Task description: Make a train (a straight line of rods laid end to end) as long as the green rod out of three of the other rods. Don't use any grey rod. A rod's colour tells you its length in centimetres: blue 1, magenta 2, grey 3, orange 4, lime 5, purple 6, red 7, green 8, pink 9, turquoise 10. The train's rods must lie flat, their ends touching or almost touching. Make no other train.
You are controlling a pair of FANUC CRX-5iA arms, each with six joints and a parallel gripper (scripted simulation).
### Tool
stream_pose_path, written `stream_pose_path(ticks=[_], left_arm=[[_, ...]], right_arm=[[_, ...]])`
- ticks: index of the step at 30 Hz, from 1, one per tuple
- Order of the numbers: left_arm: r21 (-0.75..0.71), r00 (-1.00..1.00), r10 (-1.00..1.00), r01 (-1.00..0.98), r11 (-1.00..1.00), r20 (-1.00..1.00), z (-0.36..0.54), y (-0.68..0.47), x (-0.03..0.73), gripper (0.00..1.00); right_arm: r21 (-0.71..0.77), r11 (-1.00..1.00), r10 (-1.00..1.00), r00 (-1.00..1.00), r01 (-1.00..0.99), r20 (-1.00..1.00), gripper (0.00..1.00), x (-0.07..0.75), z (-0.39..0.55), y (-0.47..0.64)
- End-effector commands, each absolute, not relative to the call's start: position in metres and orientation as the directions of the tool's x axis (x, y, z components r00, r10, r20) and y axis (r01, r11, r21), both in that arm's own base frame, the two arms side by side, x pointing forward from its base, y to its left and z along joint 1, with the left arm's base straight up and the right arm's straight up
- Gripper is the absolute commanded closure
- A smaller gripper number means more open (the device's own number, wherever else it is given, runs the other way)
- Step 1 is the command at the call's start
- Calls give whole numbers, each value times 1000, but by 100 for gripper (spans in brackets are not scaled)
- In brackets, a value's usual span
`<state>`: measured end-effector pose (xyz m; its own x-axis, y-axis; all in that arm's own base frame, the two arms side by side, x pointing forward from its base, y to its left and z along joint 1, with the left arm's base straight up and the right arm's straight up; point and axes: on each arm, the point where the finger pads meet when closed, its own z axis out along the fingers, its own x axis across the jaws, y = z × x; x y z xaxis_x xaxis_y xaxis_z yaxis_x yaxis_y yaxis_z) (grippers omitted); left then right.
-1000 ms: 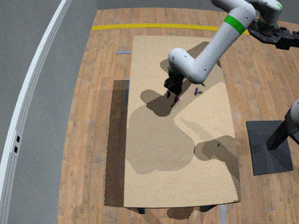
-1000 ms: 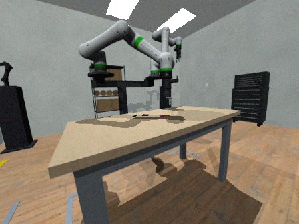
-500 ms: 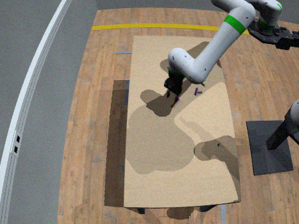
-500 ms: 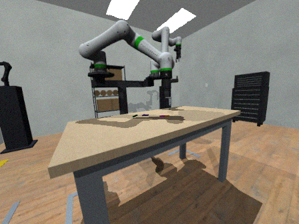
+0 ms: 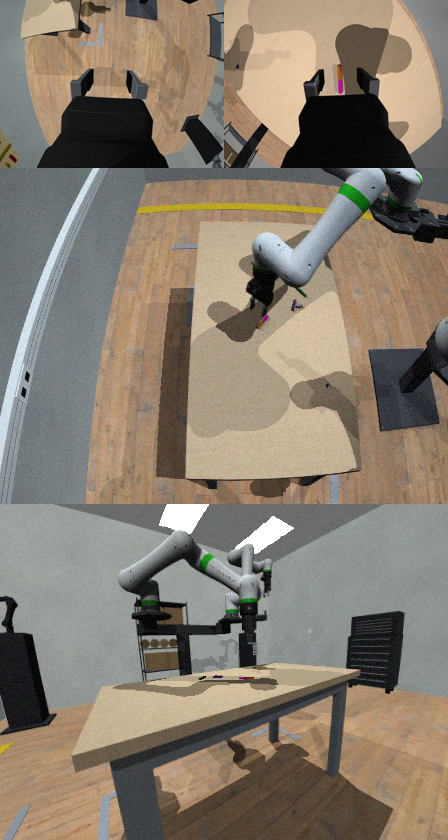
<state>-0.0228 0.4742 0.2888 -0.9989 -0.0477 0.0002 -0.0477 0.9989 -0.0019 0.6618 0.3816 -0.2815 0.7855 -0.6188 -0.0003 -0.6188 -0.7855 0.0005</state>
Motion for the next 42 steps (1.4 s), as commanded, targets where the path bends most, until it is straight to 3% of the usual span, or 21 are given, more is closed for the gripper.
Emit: stream_pose_path(ticks=[1,42], left_arm=[[0,-999,-48,-48,999,0,290,474,-23,0],[0,-999,-48,-48,999,0,290,474,-23,0]], right_arm=[[-2,-786,-619,786,-619,1,0,663,-258,382],[-2,-786,-619,786,-619,1,0,663,-229,382]])
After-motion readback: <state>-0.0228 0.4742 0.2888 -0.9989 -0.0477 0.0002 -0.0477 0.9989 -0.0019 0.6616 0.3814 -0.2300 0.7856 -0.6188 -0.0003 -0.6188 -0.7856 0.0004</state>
